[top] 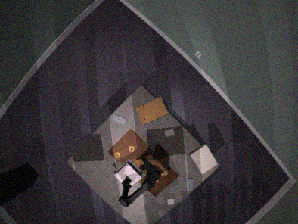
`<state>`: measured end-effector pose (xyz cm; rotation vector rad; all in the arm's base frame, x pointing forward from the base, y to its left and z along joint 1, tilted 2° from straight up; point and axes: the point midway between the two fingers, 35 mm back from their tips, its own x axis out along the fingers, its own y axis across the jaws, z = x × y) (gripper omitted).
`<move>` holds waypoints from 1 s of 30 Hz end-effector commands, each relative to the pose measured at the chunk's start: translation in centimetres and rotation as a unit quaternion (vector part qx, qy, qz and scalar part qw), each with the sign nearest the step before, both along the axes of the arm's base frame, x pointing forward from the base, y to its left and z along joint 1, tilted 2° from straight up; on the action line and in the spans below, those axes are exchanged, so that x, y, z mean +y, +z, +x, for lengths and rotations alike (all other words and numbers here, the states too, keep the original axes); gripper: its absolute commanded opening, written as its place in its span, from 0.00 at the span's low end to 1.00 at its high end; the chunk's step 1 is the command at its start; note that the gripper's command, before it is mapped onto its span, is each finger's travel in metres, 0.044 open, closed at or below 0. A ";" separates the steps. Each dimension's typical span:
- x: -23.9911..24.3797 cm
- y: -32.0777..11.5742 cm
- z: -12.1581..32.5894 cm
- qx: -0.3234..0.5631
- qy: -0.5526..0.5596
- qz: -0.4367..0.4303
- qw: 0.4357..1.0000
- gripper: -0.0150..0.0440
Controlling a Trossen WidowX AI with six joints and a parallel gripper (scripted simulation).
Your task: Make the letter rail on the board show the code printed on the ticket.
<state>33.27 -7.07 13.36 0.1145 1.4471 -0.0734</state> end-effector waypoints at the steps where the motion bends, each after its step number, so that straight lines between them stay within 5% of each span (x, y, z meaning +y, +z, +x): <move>1: -0.3 0.0 0.0 0.000 0.001 -0.002 1.000 0.25; 25: 0.1 2.0 -2.2 0.001 0.001 -0.002 1.000 0.25; 30: 0.1 4.1 -3.1 -0.036 0.140 0.013 0.989 0.48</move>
